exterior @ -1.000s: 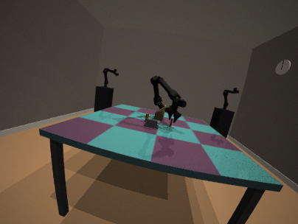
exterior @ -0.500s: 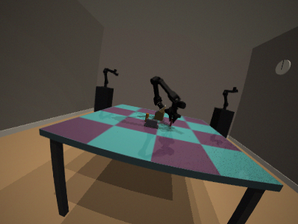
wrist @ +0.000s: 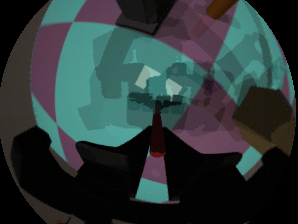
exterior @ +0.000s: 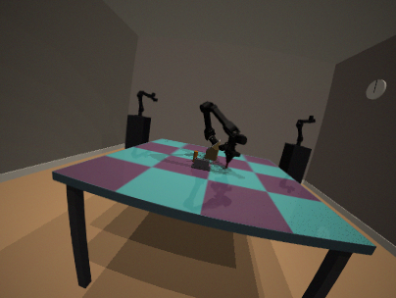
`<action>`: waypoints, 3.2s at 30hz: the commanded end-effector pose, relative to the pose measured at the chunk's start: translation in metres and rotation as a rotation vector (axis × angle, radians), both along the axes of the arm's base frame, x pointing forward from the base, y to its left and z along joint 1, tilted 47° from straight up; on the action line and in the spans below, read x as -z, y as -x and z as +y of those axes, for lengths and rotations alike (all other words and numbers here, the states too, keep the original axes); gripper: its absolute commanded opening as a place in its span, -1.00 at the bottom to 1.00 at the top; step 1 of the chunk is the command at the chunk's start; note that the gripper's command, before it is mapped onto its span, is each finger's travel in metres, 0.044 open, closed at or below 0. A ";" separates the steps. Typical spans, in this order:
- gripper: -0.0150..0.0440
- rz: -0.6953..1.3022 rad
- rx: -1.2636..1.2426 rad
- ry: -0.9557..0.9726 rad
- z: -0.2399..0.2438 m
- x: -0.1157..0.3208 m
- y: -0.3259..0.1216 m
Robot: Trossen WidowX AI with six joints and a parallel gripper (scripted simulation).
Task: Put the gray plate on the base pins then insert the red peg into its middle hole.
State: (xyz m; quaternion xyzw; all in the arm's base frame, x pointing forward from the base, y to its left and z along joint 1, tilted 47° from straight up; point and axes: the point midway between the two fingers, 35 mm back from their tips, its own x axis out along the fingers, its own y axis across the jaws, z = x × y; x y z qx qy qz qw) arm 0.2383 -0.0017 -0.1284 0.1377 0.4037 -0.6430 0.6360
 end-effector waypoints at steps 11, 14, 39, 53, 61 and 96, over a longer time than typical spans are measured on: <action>-0.49 0.001 -0.006 -0.002 0.020 -0.017 -0.008; -0.49 0.001 -0.006 -0.003 0.027 -0.023 -0.010; -0.49 0.010 -0.010 -0.009 0.042 -0.060 -0.032; -0.49 0.023 -0.013 -0.033 0.022 -0.078 -0.050; -0.49 0.019 -0.014 -0.037 0.010 -0.089 -0.062; -0.49 0.003 -0.009 -0.011 -0.063 -0.152 -0.098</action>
